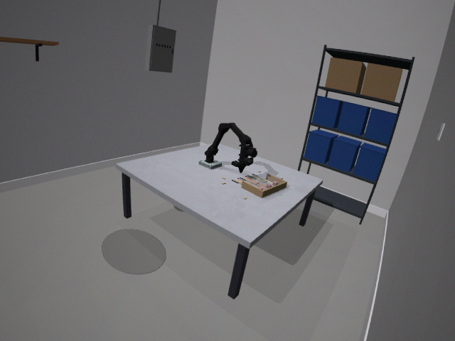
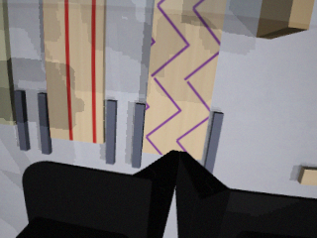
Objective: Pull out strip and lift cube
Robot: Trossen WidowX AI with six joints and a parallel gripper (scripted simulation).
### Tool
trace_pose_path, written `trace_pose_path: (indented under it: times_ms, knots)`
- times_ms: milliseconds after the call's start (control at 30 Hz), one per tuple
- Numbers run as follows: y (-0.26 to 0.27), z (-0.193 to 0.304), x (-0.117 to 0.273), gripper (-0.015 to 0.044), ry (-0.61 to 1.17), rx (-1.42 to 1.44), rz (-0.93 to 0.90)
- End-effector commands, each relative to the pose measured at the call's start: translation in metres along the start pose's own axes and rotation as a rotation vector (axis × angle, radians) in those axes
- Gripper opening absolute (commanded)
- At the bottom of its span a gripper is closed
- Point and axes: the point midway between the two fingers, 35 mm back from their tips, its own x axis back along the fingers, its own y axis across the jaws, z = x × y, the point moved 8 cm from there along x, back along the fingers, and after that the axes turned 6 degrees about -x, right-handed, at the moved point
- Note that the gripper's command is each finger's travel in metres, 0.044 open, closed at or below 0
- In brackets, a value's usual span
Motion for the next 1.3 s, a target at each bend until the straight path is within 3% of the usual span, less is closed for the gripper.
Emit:
trace_pose_path:
  times_ms: [0,1267]
  knots:
    - [0.000,0.000,-0.010,0.0000,0.012,0.005,-0.003]
    - [0.002,0.005,-0.068,0.0000,0.012,0.005,-0.003]
